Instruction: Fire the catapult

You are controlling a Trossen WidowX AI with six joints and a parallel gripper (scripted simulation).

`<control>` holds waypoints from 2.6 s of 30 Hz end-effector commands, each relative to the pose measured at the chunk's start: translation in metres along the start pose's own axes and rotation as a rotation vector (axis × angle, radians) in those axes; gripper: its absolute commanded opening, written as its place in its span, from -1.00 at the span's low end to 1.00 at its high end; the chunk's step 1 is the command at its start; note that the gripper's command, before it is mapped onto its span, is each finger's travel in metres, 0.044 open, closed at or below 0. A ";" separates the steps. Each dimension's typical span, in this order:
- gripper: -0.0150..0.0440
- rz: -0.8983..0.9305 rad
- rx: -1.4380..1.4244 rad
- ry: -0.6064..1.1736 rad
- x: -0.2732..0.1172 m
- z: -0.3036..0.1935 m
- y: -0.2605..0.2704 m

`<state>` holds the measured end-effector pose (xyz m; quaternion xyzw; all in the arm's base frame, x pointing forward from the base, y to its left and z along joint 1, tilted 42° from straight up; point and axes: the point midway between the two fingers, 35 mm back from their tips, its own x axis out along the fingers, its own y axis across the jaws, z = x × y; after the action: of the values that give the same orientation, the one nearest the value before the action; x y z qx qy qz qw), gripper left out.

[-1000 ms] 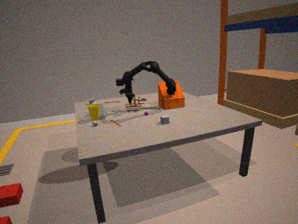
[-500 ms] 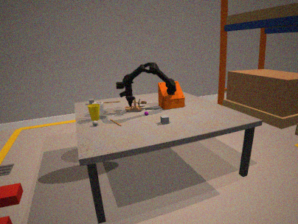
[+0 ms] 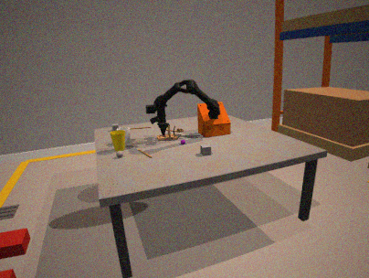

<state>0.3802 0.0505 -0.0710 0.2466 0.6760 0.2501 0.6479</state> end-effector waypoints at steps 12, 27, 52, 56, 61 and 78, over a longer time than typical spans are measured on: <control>0.67 -0.001 -0.002 0.000 0.000 0.000 0.000; 1.00 -0.005 0.007 -0.016 -0.088 0.004 -0.003; 1.00 0.001 0.003 -0.004 -0.032 -0.002 -0.002; 1.00 0.001 0.003 -0.004 -0.026 -0.001 -0.001; 1.00 0.002 0.003 -0.004 -0.018 -0.001 -0.001; 1.00 0.004 0.003 -0.004 0.004 -0.002 -0.001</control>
<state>0.3794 0.0497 -0.0719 0.2462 0.6729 0.2498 0.6513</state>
